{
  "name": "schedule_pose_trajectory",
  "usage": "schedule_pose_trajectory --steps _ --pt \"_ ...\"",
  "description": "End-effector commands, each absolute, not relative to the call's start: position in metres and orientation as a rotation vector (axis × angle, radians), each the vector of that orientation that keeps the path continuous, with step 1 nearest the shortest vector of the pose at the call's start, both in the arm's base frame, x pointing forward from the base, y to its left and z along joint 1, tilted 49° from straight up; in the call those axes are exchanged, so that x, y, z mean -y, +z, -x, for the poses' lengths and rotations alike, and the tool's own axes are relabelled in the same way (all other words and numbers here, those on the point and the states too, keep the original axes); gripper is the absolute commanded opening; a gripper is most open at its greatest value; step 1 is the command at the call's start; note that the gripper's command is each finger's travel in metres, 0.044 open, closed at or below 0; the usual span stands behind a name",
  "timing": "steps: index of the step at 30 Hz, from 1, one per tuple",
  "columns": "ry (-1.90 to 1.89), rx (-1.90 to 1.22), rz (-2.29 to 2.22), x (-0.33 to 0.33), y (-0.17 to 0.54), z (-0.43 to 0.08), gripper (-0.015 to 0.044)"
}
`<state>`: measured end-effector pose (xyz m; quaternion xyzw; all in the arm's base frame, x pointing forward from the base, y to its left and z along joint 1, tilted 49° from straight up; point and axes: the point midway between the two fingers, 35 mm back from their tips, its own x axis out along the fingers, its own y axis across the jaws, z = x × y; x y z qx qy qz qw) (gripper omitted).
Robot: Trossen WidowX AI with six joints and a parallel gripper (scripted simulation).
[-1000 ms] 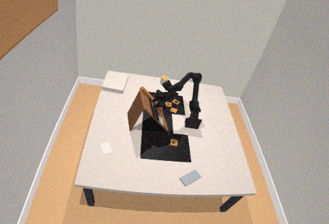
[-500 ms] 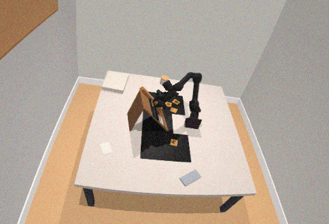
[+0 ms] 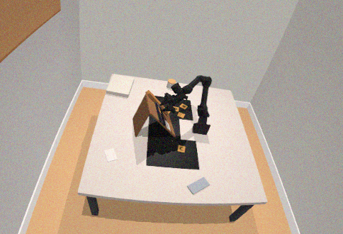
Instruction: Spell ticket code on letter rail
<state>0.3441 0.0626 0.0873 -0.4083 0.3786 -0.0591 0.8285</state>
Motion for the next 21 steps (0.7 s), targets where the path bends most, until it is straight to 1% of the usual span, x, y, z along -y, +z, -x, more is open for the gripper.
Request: schedule_pose_trajectory --steps 1,21 --pt "-0.132 -0.801 0.864 -0.0639 0.0893 -0.3417 0.0295" --pt "-0.131 -0.802 0.863 -0.0717 0.092 -0.3323 0.0295"
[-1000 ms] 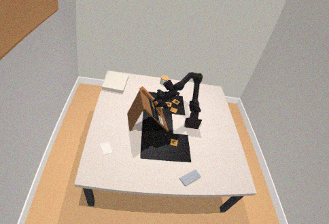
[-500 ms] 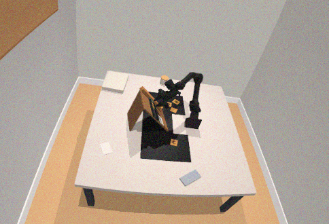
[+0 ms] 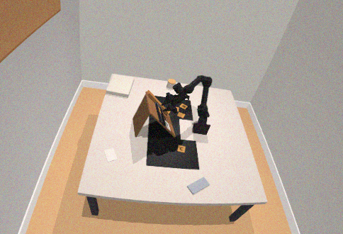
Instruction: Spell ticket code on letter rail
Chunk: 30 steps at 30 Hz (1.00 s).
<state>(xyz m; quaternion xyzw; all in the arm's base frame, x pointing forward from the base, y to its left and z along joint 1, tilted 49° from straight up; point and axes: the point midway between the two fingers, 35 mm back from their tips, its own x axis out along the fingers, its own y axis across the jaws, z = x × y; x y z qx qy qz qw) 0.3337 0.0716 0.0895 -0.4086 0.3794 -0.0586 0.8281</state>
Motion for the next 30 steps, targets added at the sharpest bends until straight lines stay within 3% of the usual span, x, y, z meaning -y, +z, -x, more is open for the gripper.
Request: schedule_pose_trajectory --steps 1,30 --pt "-0.131 -0.802 0.863 -0.0719 0.0922 -0.3319 0.0295" --pt "-0.131 -0.802 0.864 -0.0745 0.0985 -0.3251 0.0295"
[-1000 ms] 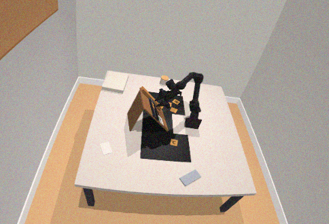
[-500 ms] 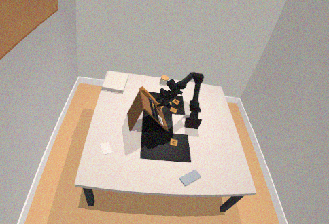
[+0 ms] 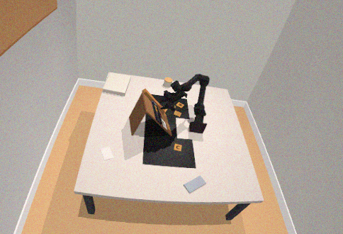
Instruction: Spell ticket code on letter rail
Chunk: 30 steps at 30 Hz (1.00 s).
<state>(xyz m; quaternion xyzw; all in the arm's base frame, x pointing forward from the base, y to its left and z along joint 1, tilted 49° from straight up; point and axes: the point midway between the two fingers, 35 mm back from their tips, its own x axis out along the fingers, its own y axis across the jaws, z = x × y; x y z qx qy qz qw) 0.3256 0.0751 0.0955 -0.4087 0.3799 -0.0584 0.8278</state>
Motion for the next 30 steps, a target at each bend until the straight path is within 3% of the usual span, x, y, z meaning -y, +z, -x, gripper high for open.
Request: schedule_pose_trajectory --steps 1,18,29,30 --pt "-0.131 -0.802 0.864 -0.0745 0.0987 -0.3251 0.0295" --pt "-0.131 -0.802 0.864 -0.0735 0.1033 -0.3243 0.0295" --pt "-0.125 -0.806 0.867 -0.0744 0.1005 -0.3245 0.0006" --pt "-0.125 -0.806 0.867 -0.0744 0.1005 -0.3245 0.0"
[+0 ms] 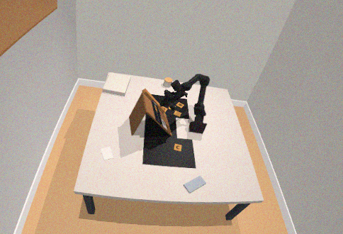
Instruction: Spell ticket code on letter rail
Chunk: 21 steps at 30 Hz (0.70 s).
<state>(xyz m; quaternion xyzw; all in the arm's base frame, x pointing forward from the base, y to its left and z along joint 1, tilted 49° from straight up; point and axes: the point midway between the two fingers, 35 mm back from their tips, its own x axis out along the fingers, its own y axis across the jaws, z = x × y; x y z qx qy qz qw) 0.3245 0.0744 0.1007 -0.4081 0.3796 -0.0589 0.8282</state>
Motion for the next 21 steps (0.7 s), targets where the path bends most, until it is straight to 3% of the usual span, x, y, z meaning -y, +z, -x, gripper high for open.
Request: schedule_pose_trajectory --steps 1,10,21 --pt "-0.125 -0.806 0.867 -0.074 0.101 -0.324 0.0" --pt "-0.127 -0.83 0.862 -0.076 0.099 -0.326 0.0" --pt "-0.259 -1.217 0.812 -0.096 0.079 -0.345 0.0"
